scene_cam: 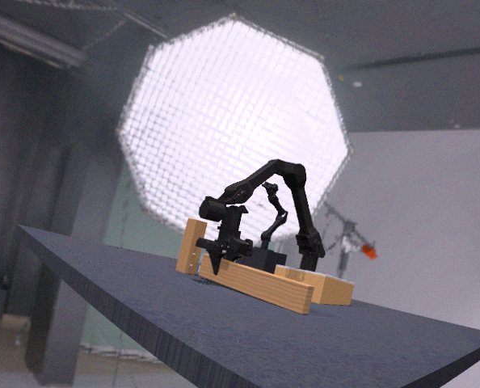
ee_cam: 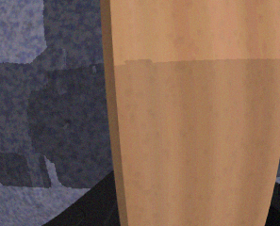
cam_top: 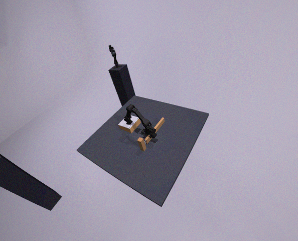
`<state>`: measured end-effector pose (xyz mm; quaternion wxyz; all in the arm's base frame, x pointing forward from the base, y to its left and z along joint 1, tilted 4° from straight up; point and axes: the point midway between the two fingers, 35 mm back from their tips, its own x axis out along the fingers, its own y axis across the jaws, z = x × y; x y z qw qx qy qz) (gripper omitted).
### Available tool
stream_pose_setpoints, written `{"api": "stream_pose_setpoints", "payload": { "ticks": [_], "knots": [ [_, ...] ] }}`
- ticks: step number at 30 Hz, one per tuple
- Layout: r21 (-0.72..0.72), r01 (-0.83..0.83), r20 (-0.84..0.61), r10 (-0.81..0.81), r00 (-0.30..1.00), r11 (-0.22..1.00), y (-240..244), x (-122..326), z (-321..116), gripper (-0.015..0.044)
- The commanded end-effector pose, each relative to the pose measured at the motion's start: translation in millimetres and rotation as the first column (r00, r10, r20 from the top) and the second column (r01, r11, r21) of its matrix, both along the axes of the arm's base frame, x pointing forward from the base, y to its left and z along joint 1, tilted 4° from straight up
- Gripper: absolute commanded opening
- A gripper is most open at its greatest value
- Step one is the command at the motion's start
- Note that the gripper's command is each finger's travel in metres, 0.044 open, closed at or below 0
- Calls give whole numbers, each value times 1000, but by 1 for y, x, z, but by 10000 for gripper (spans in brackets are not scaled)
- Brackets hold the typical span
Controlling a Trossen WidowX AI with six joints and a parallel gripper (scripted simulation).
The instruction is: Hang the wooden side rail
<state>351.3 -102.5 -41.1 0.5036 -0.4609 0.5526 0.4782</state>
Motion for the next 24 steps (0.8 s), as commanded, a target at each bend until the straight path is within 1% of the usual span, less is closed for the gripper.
{"api": "stream_pose_setpoints", "payload": {
  "ticks": [1, 24],
  "knots": [
    [-2, -2, 24, 2, 1000, 1000, -1, 5, 9, 0],
    [-2, -2, 24, 2, 1000, 1000, -1, 6, 12, 0]
  ]
}}
